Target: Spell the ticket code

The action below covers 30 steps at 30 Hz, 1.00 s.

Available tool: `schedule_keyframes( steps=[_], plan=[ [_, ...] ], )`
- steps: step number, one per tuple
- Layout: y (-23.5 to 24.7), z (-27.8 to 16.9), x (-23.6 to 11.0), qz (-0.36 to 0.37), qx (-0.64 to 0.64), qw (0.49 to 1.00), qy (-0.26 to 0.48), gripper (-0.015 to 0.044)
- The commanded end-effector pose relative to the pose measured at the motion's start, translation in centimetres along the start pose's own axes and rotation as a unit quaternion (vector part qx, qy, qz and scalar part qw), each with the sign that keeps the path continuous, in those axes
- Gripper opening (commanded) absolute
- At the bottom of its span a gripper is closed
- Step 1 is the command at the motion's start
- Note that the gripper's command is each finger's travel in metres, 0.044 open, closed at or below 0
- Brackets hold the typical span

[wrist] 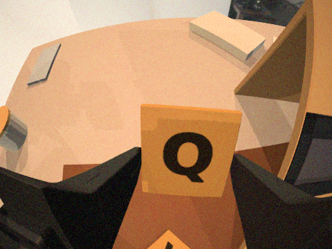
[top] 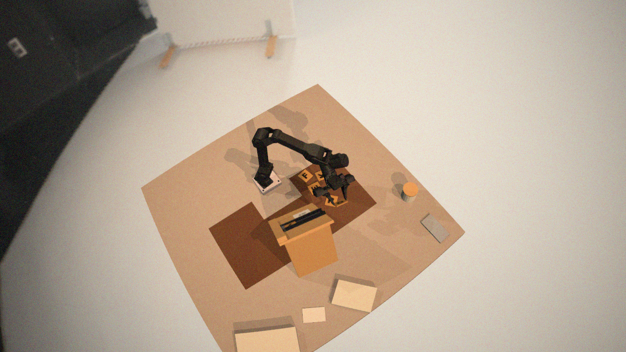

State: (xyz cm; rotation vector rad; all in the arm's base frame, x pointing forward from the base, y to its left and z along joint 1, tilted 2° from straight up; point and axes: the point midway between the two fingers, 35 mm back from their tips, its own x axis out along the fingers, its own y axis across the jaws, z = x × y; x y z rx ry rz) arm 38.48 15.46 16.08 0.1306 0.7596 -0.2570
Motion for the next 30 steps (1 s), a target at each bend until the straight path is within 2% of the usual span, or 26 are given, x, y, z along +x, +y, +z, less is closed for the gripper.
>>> schedule_keyframes(
  steps=[1,30],
  plan=[
    [-0.3,-0.2,0.0,0.001,-0.003,1.0,0.001,0.0],
    [-1.8,-0.3,0.1,0.0,-0.004,1.0,0.001,0.0]
  ],
)
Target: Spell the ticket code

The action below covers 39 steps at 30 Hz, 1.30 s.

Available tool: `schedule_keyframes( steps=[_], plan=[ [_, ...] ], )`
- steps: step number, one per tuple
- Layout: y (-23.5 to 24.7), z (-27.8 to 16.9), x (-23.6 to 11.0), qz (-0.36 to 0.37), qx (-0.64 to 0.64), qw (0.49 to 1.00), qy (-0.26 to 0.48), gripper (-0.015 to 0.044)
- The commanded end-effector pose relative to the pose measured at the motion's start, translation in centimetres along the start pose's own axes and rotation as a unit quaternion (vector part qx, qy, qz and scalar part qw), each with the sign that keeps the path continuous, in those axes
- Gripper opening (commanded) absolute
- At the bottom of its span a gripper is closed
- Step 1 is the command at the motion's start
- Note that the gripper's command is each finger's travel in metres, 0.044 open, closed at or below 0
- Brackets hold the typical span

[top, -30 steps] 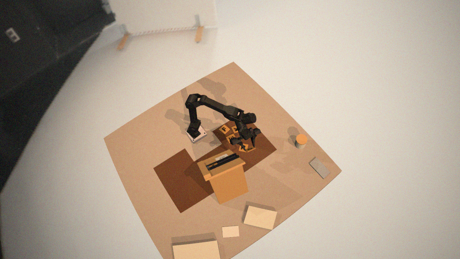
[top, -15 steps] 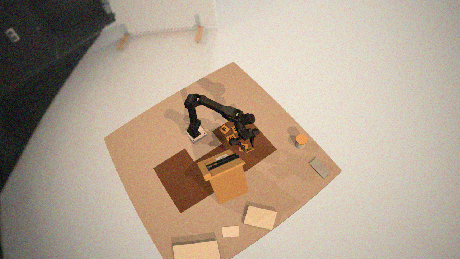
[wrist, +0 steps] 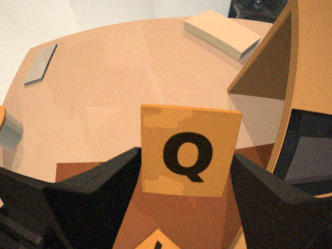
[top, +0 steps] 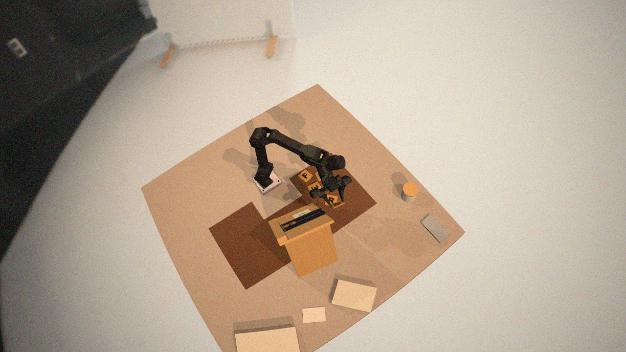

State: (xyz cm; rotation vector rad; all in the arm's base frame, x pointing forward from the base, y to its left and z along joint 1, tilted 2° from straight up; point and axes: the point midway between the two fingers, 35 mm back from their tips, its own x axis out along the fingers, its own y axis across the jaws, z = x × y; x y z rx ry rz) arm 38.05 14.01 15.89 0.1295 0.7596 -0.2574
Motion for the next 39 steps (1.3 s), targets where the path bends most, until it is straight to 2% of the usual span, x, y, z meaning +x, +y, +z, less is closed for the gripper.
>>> schedule_keyframes(
  steps=[1,39],
  plan=[
    [-0.4,-0.2,0.0,0.001,-0.003,1.0,0.001,0.0],
    [-2.3,-0.2,0.1,0.0,-0.004,1.0,0.001,0.0]
  ],
)
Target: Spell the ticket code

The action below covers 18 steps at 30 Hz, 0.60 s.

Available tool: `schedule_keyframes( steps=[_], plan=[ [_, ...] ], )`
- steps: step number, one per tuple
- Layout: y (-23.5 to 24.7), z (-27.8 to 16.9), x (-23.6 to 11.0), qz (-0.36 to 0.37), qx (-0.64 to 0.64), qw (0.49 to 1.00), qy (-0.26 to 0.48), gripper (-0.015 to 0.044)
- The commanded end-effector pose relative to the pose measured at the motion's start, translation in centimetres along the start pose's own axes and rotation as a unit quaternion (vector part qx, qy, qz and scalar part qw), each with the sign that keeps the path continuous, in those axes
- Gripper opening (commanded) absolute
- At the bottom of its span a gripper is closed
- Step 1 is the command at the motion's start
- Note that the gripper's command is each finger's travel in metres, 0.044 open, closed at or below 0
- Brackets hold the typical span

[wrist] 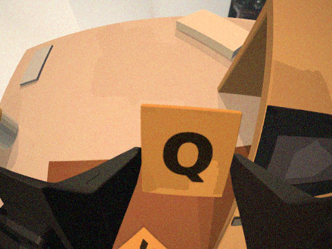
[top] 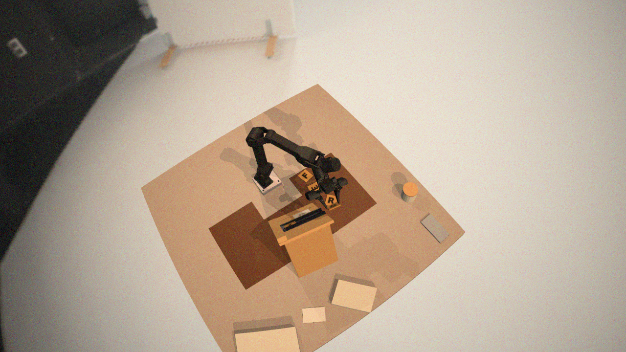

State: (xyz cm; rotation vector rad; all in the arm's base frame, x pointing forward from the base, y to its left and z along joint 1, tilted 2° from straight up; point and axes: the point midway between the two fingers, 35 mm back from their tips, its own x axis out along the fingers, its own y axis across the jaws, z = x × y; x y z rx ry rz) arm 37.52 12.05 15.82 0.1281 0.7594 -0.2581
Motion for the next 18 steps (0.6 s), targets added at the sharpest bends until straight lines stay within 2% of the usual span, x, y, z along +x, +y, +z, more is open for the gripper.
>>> schedule_keyframes(
  steps=[1,18],
  plan=[
    [-0.3,-0.17,0.02,0.001,-0.003,1.0,0.001,0.0],
    [-1.15,-0.18,0.05,0.0,-0.003,1.0,0.001,0.0]
  ],
)
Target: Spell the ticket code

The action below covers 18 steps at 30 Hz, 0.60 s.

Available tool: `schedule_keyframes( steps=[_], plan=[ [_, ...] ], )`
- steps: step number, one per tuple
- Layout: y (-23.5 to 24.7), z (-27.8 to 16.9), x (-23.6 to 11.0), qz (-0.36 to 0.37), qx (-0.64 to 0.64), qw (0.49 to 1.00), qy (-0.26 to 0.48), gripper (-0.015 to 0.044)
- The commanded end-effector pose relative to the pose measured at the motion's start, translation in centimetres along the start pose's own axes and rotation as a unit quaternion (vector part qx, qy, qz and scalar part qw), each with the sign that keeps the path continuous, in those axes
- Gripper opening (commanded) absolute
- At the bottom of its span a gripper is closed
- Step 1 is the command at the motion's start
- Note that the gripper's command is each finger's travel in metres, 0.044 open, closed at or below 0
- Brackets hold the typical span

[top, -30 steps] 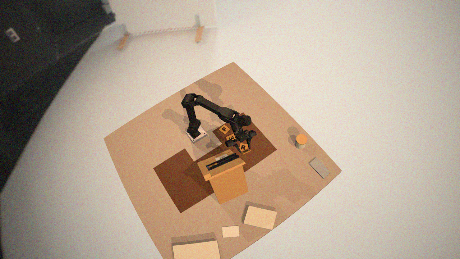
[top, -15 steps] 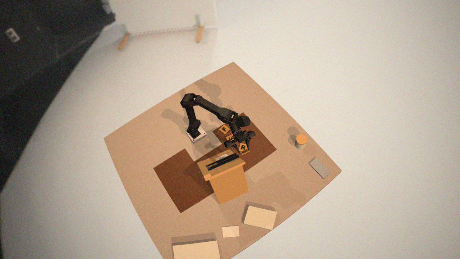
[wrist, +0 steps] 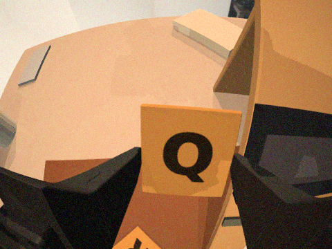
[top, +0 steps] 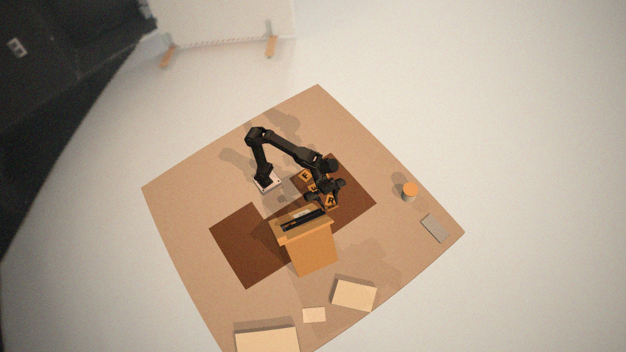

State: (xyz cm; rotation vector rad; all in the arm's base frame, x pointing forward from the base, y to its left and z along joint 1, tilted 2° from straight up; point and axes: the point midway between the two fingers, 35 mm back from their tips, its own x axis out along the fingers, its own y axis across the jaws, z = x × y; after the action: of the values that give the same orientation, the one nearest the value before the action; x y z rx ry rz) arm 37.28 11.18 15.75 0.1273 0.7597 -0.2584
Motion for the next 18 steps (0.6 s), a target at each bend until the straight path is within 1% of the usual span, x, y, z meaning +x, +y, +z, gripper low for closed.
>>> schedule_keyframes(
  steps=[1,18],
  plan=[
    [-0.29,-0.16,0.01,0.001,-0.003,1.0,0.001,0.0],
    [-1.14,-0.16,0.03,0.0,-0.003,1.0,0.001,0.0]
  ],
)
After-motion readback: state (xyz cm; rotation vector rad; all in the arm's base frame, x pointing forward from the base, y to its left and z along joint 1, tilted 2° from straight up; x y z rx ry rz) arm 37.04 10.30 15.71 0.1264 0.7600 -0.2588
